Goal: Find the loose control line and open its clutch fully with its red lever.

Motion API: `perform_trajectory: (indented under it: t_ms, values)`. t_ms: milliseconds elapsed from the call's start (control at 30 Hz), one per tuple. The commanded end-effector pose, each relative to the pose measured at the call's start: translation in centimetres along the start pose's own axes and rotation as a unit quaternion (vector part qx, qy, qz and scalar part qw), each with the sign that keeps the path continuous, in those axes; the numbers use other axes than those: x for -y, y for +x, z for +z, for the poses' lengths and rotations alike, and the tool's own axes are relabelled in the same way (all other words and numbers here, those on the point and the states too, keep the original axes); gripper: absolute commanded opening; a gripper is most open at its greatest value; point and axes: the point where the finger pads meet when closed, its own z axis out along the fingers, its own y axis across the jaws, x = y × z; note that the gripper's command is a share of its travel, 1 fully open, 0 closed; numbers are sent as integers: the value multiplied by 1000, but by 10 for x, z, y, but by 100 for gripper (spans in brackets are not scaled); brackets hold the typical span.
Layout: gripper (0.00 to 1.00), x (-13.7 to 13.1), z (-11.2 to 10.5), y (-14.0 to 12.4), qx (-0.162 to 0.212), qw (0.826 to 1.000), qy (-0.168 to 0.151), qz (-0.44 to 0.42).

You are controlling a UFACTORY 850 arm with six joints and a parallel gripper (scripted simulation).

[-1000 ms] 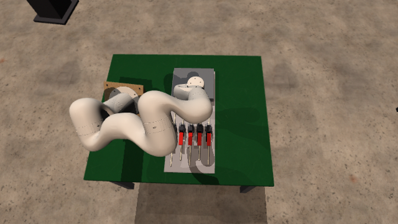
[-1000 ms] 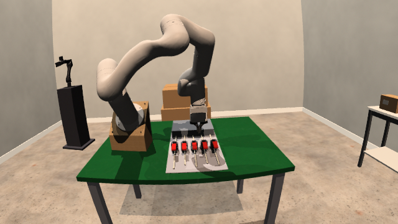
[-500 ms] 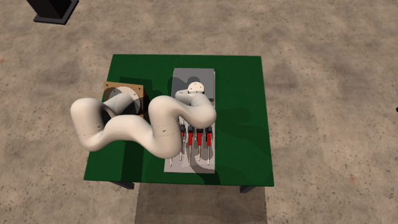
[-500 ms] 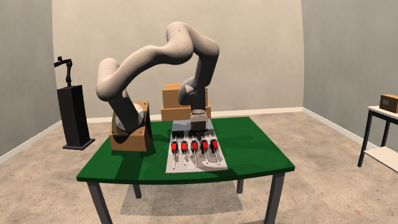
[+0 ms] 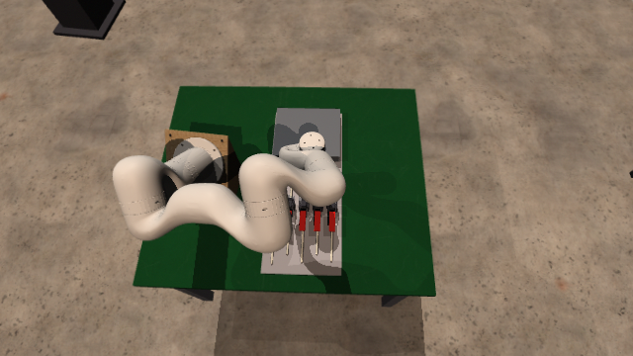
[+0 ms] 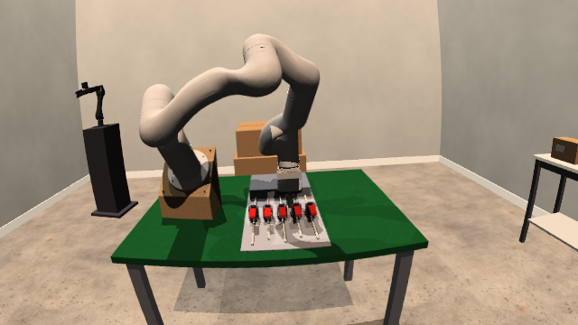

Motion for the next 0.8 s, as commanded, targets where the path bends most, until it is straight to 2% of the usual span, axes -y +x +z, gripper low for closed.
perform_trajectory:
  t_ms: [0, 767]
  values:
    - [0, 1, 0, 0, 0, 1000, 1, 0]
    - [0, 16, 0, 0, 0, 1000, 1, 0]
